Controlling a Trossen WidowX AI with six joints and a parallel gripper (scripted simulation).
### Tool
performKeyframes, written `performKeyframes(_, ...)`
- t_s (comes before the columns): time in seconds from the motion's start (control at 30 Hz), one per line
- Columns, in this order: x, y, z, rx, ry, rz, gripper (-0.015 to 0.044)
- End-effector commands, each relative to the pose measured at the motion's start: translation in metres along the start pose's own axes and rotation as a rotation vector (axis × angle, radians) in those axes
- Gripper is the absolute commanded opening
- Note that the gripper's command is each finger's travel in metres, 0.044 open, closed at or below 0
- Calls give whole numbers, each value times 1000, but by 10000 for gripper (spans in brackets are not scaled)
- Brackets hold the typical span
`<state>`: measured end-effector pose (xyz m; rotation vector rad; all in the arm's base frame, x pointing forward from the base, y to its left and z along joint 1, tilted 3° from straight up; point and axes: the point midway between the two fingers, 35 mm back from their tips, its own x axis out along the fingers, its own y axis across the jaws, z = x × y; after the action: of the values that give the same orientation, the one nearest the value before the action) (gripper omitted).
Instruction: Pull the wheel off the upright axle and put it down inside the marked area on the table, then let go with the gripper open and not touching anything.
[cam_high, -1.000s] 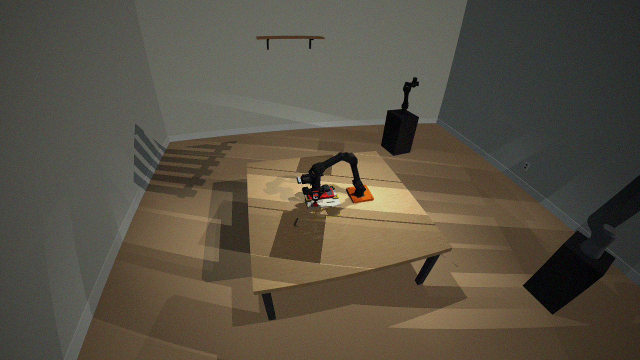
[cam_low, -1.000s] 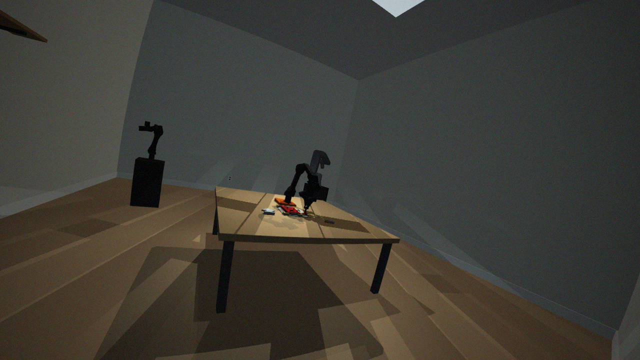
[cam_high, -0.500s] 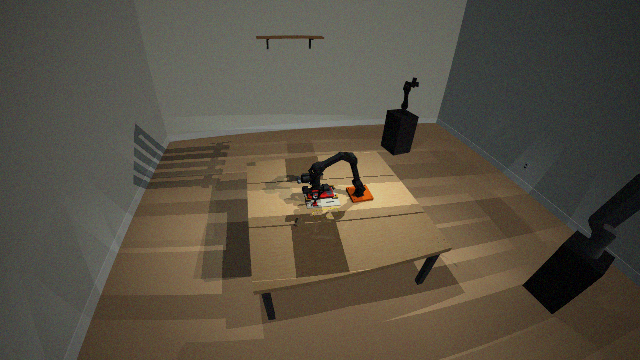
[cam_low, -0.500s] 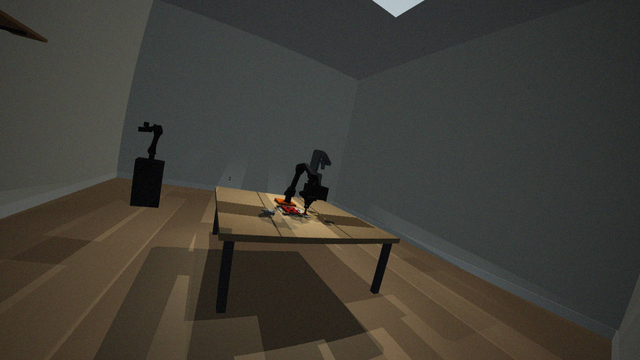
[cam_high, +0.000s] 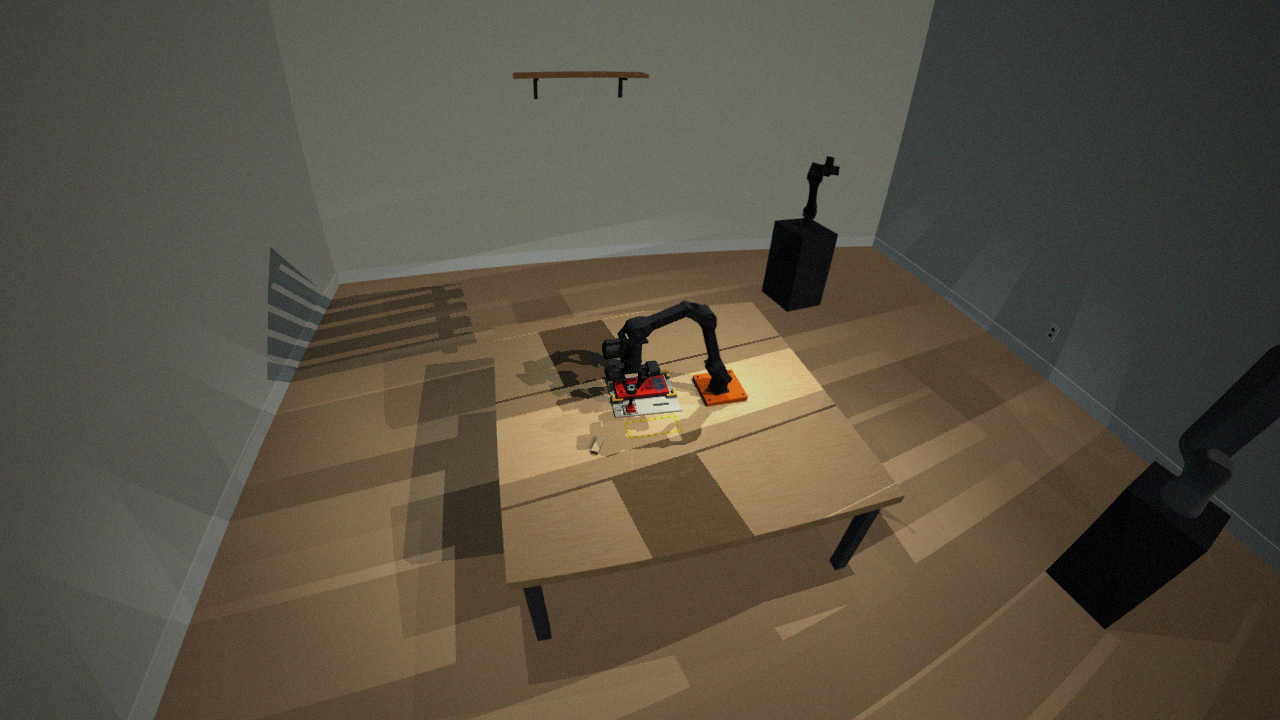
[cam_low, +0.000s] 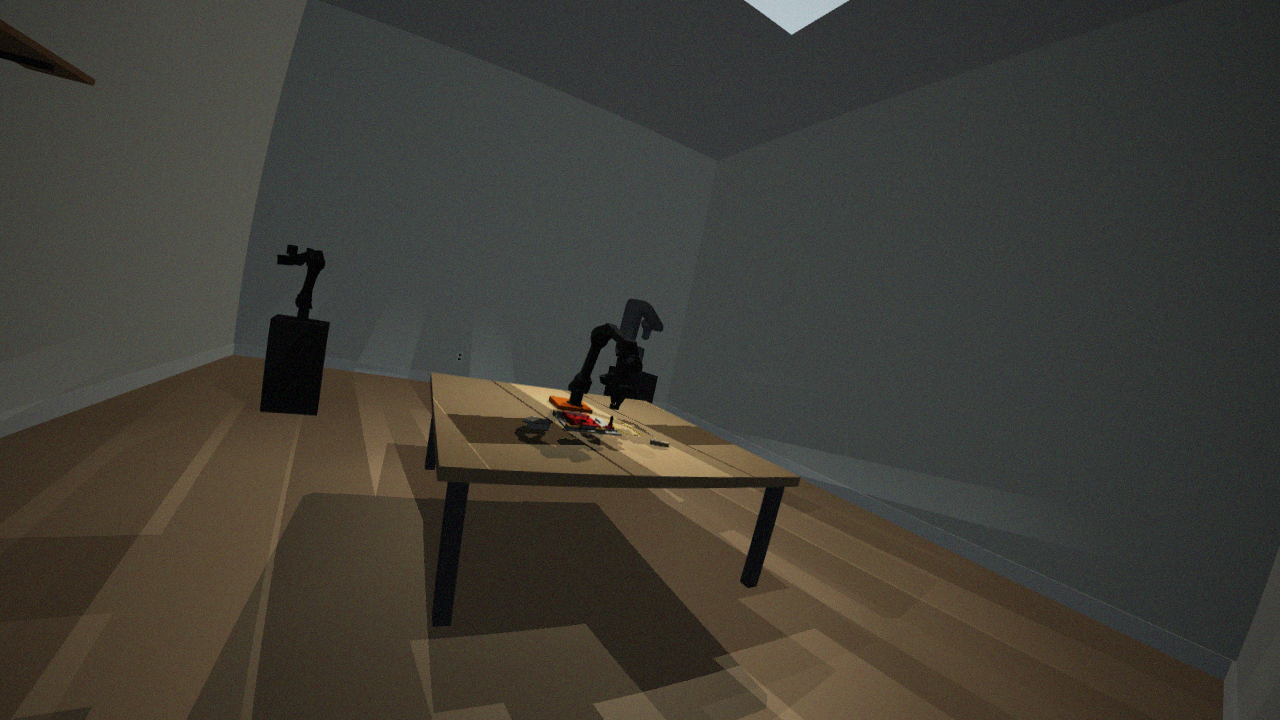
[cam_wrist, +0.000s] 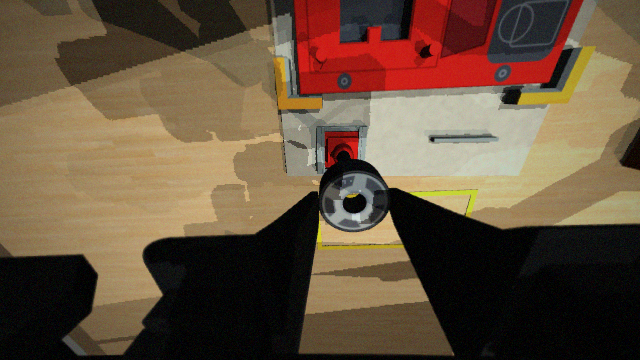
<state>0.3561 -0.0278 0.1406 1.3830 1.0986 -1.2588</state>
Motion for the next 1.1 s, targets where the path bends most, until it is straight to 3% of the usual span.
performKeyframes(0.0, 2, -2, -4, 0, 0, -4, 0)
performKeyframes(0.63, -7, -57, -96, 1, 7, -6, 0)
performKeyframes(1.07, 17, -58, -99, 1, 7, -6, 0)
